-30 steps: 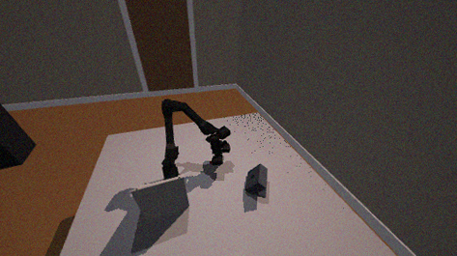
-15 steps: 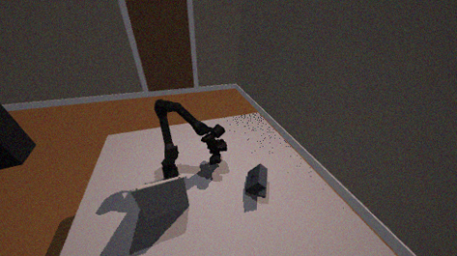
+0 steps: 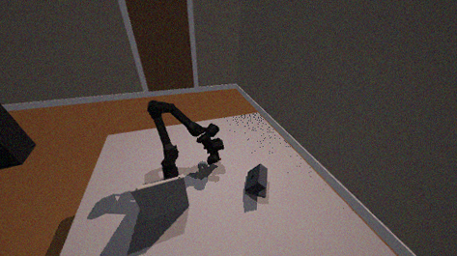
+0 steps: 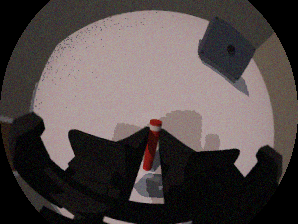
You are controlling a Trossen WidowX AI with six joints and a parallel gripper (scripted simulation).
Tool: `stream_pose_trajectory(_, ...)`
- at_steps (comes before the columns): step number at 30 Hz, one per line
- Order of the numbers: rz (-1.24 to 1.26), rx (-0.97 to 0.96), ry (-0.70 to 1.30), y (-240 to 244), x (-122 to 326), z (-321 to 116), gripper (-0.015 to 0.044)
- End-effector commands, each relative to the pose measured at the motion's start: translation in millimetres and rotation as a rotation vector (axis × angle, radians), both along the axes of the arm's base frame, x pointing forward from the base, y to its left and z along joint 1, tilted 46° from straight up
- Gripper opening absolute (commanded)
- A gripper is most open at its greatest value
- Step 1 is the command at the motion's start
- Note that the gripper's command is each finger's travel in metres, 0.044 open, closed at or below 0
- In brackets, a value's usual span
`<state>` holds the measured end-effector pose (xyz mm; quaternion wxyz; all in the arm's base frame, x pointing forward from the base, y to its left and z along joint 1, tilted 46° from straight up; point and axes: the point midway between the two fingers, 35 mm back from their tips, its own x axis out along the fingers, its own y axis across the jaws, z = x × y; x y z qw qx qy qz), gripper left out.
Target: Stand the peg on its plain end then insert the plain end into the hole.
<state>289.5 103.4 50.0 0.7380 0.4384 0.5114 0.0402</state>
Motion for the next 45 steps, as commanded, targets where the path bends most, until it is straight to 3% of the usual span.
stream_pose_trajectory(1, -0.036, -0.016, -0.028, -1, -3, 2, 0.0049)
stream_pose_trajectory(45, -0.299, -0.163, -0.259, 0, -29, 16, 0.0049)
